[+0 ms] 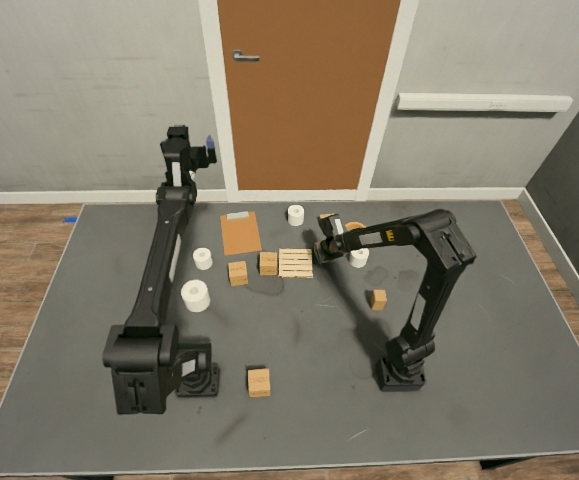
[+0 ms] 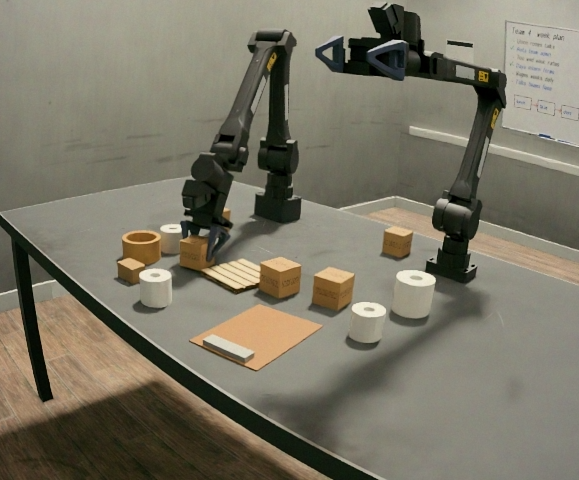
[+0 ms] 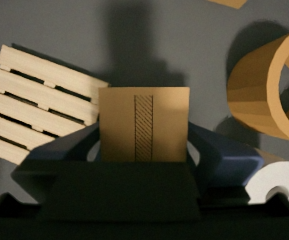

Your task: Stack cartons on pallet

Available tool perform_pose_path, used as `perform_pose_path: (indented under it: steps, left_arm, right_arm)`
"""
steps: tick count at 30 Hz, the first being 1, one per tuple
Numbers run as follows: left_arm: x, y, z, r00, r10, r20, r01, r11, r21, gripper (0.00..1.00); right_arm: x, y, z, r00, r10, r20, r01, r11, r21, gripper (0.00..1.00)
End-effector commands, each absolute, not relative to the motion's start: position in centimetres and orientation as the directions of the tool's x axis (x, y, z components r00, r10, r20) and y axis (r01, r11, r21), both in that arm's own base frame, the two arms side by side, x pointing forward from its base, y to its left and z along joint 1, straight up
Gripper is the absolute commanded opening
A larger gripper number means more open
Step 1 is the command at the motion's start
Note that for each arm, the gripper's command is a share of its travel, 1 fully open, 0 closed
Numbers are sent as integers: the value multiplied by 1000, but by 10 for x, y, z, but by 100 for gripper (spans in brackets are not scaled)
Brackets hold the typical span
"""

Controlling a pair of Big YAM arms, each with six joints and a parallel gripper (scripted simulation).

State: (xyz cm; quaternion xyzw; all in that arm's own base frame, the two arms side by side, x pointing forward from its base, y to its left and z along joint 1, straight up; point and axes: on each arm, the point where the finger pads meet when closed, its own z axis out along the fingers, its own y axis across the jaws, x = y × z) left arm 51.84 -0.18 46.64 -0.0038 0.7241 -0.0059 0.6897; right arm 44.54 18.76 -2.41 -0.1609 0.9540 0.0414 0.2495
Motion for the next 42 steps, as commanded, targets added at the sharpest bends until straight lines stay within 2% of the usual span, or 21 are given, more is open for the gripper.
perform_pose_path:
  steps: [1,2,4,5,6,21,34,42]
  left_arm:
    - [518,0,498,11,0,-1000,0,1000,0,100]
    - [518,0,498,11,0,-1000,0,1000,0,100]
    - [518,0,498,11,0,-1000,0,1000,0,100]
    - [518,0,498,11,0,-1000,0,1000,0,100]
    - [518,0,498,11,0,-1000,0,1000,0,100]
    - [518,0,498,11,0,-1000,0,1000,0,100]
    - [518,0,498,11,0,-1000,0,1000,0,100]
    - [518,0,498,11,0,-1000,0,1000,0,100]
  right_arm:
    - [445,187,-15,-806,-286,-518,-334,943,0,51]
    - [444,187,-17,-807,-286,-516,-334,943,0,39]
    - [444,187,-17,-807,-286,-516,-334,943,0,39]
    - [452,190,-17,-806,-285,-519,-334,943,0,51]
    - [449,189,-16,-810,-287,-511,-334,943,-1,55]
    - [448,201,44,-813,-253,-525,-311,950,23,55]
    - [346,280,194,-825,-228,-517,-292,955,45,55]
    - [319,304,232,-822,-257,-509,-311,950,23,55]
